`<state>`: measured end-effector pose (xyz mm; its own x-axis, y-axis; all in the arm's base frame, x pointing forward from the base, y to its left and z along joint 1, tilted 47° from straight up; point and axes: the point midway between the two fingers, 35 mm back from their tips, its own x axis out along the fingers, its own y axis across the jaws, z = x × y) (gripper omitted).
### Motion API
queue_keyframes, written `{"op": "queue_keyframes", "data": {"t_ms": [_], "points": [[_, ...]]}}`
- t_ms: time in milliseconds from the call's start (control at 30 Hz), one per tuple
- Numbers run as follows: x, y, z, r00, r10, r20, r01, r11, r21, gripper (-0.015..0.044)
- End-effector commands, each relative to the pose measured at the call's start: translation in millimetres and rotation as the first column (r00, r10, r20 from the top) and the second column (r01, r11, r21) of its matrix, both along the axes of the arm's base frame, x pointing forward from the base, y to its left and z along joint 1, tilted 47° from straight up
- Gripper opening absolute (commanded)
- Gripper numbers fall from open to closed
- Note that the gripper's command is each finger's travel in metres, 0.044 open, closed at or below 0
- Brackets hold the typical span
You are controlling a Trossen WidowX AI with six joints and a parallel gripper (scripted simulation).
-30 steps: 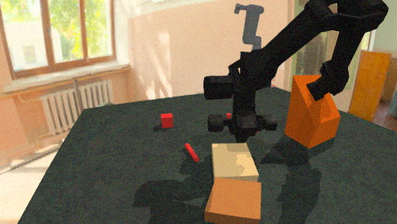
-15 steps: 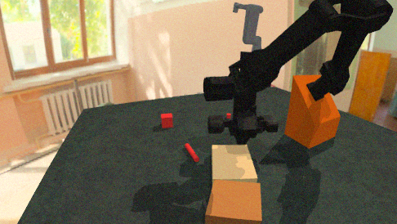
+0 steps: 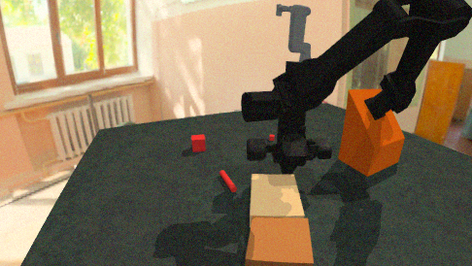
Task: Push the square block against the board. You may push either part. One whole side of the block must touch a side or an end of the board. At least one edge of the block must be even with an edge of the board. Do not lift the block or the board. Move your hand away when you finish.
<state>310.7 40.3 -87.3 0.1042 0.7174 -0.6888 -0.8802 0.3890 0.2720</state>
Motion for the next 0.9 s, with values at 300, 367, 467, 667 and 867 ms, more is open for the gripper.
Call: {"op": "queue_keyframes", "data": {"t_ms": [300, 367, 467, 667, 867], "points": [[8.7, 6.8, 10.3, 1.0, 0.001, 0.011, -0.001, 1.0, 0.004, 0.0], [9.5, 7.5, 11.2, 1.0, 0.001, 0.011, -0.001, 1.0, 0.004, 0.0], [10.7, 8.6, 12.6, 1.0, 0.001, 0.011, -0.001, 1.0, 0.004, 0.0], [13.2, 10.8, 15.3, 1.0, 0.001, 0.012, -0.001, 1.0, 0.004, 0.0], [15.6, 13.0, 18.0, 1.0, 0.001, 0.012, -0.001, 1.0, 0.004, 0.0]]}}
